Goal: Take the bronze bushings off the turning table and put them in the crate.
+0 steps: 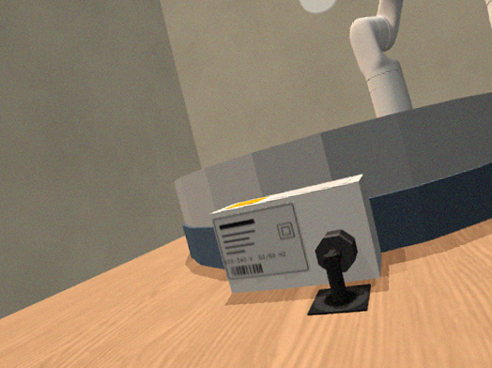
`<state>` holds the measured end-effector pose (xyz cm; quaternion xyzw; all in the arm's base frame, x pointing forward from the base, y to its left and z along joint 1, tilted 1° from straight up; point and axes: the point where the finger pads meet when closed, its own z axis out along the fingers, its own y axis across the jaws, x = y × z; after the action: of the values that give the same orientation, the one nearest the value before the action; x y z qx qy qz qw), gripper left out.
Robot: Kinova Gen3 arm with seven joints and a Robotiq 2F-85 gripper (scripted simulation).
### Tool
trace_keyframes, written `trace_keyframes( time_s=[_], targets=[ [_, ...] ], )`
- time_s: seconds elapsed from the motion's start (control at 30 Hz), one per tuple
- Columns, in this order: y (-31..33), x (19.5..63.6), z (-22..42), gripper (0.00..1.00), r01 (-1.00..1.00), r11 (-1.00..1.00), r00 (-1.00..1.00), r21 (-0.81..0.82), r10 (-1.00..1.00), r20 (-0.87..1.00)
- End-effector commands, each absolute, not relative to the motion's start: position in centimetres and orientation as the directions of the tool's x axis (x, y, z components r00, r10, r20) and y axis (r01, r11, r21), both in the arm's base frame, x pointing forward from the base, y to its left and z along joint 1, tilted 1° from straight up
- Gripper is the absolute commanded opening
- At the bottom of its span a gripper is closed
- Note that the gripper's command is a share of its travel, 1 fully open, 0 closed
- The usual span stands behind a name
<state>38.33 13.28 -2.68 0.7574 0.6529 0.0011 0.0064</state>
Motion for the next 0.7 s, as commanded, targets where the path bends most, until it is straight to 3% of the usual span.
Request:
trace_keyframes(
  time_s=[0.0, 0.67],
  targets=[
    [13.3, 38.39, -2.52, 0.16, 0.989, -0.147, 0.147, 0.013, 0.989, -0.006],
    [13.28, 38.43, -1.73, 0.16, 0.989, -0.147, 0.148, 0.012, 0.989, -0.006]
  ],
)
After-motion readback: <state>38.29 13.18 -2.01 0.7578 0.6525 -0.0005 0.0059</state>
